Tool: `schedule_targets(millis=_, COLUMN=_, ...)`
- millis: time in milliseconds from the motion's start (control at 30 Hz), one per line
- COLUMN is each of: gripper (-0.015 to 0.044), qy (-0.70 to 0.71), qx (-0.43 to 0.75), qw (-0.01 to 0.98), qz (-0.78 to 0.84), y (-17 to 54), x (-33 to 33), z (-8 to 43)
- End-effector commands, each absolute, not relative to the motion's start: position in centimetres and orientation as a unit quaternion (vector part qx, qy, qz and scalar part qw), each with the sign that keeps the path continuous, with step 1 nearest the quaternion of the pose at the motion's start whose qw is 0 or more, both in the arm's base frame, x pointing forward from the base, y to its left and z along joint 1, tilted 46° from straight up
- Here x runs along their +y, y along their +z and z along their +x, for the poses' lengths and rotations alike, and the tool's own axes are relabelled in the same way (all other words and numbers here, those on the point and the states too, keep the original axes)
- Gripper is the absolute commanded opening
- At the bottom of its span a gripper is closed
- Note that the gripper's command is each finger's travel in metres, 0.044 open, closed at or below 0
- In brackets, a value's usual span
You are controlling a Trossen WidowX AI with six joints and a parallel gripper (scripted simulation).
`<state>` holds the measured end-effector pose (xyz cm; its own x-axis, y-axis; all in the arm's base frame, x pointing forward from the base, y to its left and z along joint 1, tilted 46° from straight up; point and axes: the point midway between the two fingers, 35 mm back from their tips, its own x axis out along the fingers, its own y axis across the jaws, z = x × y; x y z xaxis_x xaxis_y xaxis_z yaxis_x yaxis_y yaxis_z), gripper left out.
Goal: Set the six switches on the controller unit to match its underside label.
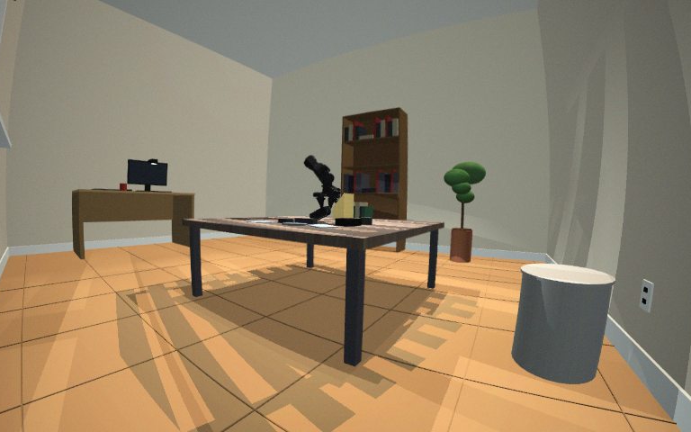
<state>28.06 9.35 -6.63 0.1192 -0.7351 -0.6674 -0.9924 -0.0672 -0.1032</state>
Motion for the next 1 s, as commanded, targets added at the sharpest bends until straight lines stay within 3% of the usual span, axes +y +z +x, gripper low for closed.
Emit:
schedule_targets(millis=0, gripper=0.0335, qy=0.234, qx=0.621, qw=0.281, qz=-0.694, y=-6.1, x=9.2, z=27.9)
schedule_targets(millis=967, gripper=0.0335, qy=0.255, qx=0.612, qw=0.299, qz=-0.686, y=-3.7, x=9.0, z=27.7)
